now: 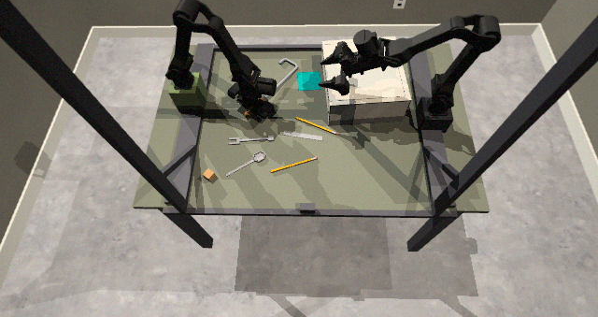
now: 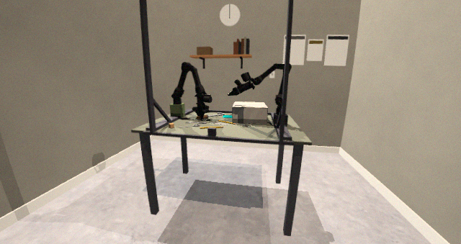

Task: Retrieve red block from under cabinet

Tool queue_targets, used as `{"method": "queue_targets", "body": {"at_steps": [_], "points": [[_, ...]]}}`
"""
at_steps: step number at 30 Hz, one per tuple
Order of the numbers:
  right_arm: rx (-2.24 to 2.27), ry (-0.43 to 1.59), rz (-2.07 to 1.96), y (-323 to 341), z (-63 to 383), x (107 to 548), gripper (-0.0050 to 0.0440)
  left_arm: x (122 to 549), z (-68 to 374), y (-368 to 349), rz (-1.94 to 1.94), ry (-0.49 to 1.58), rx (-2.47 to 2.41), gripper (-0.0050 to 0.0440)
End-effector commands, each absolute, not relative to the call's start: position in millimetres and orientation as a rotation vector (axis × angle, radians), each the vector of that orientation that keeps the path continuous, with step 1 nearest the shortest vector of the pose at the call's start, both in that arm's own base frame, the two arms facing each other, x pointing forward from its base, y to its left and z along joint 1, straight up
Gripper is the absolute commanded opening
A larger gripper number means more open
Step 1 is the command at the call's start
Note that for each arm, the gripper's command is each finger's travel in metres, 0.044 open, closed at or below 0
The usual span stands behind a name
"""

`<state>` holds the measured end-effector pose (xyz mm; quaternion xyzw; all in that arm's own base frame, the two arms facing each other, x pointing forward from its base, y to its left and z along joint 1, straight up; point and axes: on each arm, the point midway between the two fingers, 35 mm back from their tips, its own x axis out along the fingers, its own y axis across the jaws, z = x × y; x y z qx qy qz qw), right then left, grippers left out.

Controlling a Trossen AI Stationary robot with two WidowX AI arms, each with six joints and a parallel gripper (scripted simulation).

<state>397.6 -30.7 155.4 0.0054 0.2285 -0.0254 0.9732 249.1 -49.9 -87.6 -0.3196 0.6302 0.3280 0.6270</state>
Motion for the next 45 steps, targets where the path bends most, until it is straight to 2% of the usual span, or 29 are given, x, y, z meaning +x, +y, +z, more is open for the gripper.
{"method": "queue_targets", "body": {"at_steps": [1,26,45], "points": [[0.013,0.431,-0.059,-32,167,402,0.044,250,-81,-53,0.619,1.452,-0.643,0.0115],[0.011,0.431,-0.054,-31,167,400,0.044,223,-82,-33,0.157,1.538,-0.165,0.0115],[0.011,0.431,-0.054,-31,167,400,0.044,220,-83,-29,0.064,1.546,-0.068,0.0115]]}}
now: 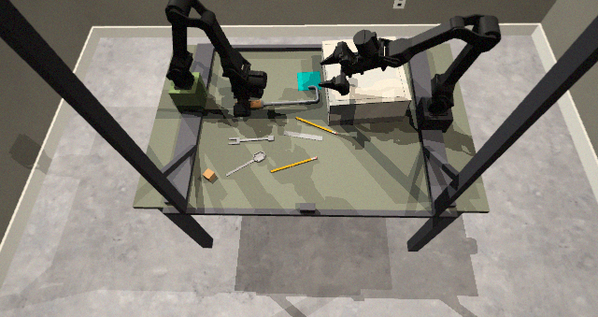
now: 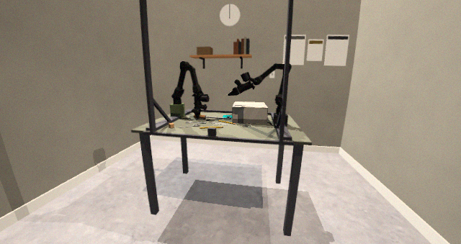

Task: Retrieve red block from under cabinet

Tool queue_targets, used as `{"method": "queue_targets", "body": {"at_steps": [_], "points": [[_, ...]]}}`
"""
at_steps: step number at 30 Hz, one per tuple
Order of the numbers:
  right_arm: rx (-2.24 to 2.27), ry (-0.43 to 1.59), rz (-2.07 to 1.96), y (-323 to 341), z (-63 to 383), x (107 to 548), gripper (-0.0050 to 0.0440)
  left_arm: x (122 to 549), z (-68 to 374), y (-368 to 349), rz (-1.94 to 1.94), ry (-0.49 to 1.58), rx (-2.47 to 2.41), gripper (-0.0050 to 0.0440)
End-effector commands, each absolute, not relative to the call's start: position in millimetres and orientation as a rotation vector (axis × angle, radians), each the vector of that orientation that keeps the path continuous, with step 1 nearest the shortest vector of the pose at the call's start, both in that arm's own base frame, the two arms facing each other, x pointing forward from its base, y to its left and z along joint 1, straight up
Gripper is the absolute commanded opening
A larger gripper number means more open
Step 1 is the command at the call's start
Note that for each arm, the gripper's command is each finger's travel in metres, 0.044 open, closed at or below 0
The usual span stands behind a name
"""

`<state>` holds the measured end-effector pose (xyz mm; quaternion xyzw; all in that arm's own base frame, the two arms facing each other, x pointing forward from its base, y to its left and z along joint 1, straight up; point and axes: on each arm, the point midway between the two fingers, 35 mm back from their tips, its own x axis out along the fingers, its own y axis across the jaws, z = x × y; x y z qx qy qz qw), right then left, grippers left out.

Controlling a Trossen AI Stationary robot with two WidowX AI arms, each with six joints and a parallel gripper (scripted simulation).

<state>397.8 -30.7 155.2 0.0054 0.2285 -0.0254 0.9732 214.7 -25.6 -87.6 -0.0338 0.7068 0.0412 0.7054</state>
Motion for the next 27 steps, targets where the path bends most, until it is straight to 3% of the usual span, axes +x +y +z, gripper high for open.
{"method": "queue_targets", "body": {"at_steps": [1,27], "points": [[0.011,0.431,-0.054,-31,167,400,0.044,220,-83,-29,0.064,1.546,-0.068,0.0115],[0.013,0.436,-0.061,-34,167,388,0.044,223,-84,-31,0.068,1.548,-0.071,0.0115]]}}
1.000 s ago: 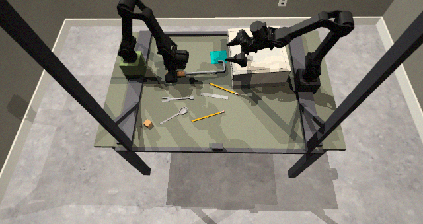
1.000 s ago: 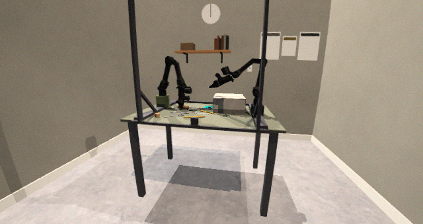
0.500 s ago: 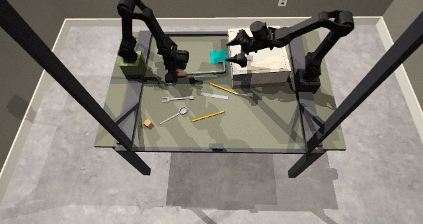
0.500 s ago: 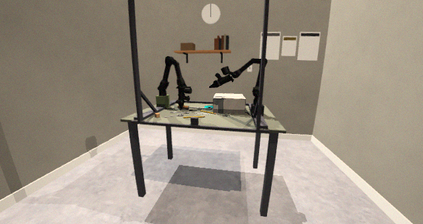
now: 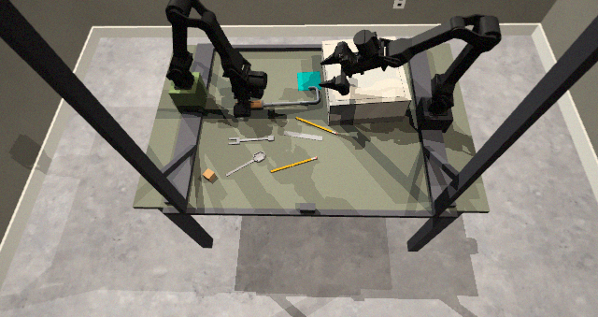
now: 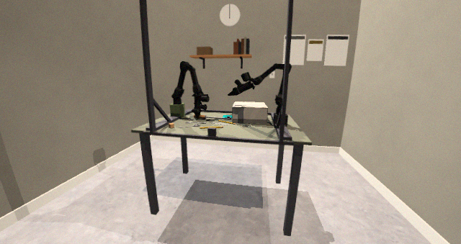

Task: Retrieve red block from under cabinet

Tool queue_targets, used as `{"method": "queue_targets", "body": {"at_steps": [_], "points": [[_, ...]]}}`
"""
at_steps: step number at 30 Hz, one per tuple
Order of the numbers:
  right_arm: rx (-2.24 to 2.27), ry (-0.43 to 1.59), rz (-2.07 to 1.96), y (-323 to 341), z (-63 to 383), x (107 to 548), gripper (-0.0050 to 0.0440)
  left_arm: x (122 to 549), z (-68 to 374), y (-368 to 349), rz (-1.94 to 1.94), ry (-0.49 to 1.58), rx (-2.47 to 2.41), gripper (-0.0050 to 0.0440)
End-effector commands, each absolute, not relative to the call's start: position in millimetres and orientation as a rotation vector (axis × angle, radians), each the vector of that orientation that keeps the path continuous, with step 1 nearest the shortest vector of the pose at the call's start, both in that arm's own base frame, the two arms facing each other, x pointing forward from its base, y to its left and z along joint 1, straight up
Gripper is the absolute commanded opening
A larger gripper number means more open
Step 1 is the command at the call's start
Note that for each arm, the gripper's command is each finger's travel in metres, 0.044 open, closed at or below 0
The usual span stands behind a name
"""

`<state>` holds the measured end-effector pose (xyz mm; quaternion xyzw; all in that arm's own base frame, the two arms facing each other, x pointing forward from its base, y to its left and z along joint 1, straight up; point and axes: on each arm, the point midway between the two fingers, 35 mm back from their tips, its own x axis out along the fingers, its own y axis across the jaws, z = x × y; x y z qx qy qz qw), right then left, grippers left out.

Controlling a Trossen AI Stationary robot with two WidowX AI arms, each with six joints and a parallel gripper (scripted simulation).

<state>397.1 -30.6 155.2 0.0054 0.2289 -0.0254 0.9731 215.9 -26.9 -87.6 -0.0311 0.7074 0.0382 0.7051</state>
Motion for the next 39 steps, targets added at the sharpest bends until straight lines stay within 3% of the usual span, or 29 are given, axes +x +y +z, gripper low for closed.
{"method": "queue_targets", "body": {"at_steps": [1,22,39], "points": [[0.013,0.436,-0.061,-34,168,384,0.044,223,-84,-31,0.068,1.548,-0.071,0.0115],[0.022,0.442,-0.112,-41,158,259,0.044,223,-84,-31,0.068,1.548,-0.071,0.0115],[0.027,0.445,-0.135,-40,128,218,0.044,223,-84,-31,0.068,1.548,-0.071,0.0115]]}}
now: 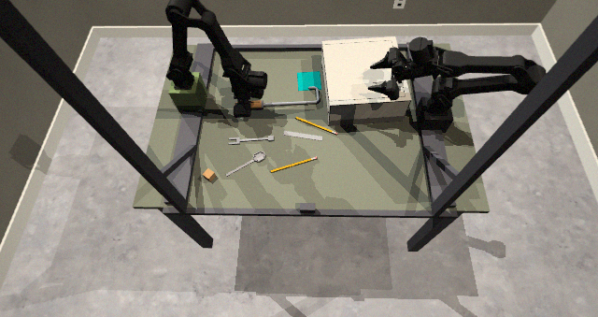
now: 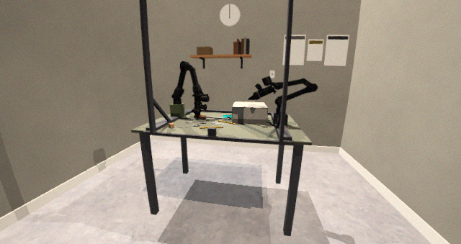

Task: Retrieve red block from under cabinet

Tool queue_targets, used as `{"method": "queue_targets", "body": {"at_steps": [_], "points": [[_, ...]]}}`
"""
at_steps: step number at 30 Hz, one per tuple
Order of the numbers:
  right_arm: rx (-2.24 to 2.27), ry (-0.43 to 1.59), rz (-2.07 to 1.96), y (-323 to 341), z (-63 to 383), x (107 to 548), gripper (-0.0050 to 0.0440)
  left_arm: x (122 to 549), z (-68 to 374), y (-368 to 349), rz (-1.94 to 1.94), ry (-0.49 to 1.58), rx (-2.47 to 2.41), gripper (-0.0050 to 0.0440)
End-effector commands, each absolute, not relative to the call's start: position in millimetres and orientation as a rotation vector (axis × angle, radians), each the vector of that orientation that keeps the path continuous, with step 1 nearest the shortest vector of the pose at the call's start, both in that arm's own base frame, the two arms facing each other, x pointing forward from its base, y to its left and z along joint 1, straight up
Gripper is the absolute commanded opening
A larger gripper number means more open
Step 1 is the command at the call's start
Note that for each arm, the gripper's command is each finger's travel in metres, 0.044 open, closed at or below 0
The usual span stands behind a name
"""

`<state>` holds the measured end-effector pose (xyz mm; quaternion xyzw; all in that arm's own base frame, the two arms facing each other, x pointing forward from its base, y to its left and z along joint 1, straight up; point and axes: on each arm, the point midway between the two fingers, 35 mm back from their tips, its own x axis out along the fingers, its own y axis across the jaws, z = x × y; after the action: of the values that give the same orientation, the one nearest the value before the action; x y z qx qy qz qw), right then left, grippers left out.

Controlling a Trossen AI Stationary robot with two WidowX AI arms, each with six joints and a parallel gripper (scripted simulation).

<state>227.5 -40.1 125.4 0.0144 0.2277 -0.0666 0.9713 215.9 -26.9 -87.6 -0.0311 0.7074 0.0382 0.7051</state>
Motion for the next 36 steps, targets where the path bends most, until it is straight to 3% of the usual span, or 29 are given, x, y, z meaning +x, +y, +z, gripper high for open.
{"method": "queue_targets", "body": {"at_steps": [1,36], "points": [[0.027,0.445,-0.135,-39.6,127.9,218.1,0.044,223.5,-83.6,-30.7,0.068,1.548,-0.071,0.0115],[0.029,0.441,-0.137,-39.8,131.8,219.5,0.044,233.2,-82.2,-31.1,0.064,1.553,-0.071,0.0115]]}}
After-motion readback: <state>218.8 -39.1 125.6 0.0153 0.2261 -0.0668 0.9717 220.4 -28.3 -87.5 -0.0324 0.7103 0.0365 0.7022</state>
